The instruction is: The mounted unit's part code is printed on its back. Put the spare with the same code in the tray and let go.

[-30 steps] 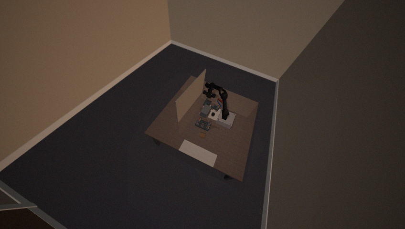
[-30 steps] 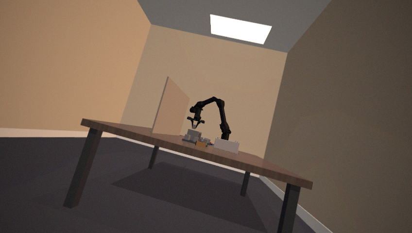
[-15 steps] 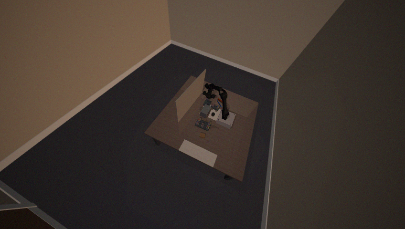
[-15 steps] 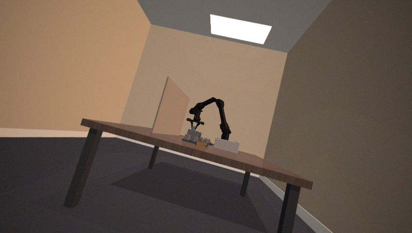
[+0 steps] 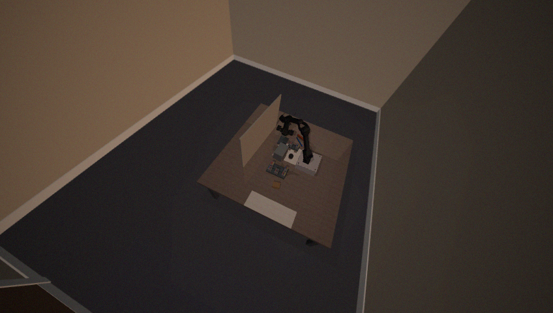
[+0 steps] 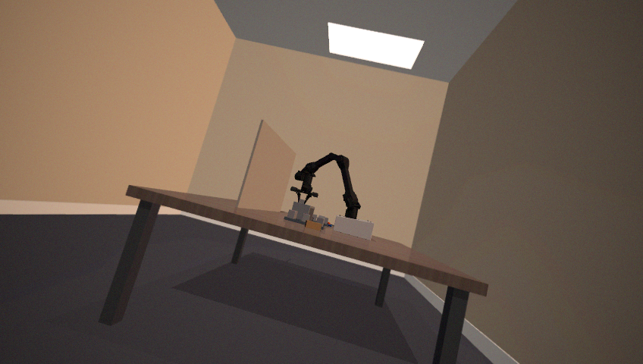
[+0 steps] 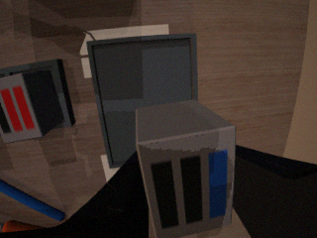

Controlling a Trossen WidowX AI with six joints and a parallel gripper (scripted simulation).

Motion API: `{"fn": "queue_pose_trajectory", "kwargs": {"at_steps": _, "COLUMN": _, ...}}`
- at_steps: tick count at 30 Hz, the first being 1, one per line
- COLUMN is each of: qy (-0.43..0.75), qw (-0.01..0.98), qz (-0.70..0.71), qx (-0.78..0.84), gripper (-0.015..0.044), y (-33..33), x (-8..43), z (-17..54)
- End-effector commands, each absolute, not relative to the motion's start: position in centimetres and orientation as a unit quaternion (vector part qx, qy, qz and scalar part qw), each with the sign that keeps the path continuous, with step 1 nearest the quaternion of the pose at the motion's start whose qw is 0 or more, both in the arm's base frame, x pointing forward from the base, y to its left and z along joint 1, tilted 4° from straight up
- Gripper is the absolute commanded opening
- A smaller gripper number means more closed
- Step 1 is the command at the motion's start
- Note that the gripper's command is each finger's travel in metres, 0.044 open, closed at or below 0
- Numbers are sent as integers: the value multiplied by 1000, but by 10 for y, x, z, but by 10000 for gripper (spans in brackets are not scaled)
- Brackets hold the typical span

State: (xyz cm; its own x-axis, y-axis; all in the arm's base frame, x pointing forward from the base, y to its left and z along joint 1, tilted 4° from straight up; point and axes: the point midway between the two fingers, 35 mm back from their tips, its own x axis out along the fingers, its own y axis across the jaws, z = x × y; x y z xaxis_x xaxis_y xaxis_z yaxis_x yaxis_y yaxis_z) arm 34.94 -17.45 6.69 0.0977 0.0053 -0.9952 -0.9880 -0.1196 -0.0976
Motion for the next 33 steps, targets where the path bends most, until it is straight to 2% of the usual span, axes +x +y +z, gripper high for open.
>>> {"fn": "queue_pose_trajectory", "kwargs": {"at_steps": 1, "qy": 444, "qw": 495, "qz": 505, "qx": -550, "gripper": 0, "y": -174, "x": 350, "z": 61}}
{"fn": "queue_pose_trajectory", "kwargs": {"at_steps": 33, "qy": 444, "qw": 495, "qz": 505, "qx": -550, "gripper": 0, "y": -172, "x": 351, "z": 28}}
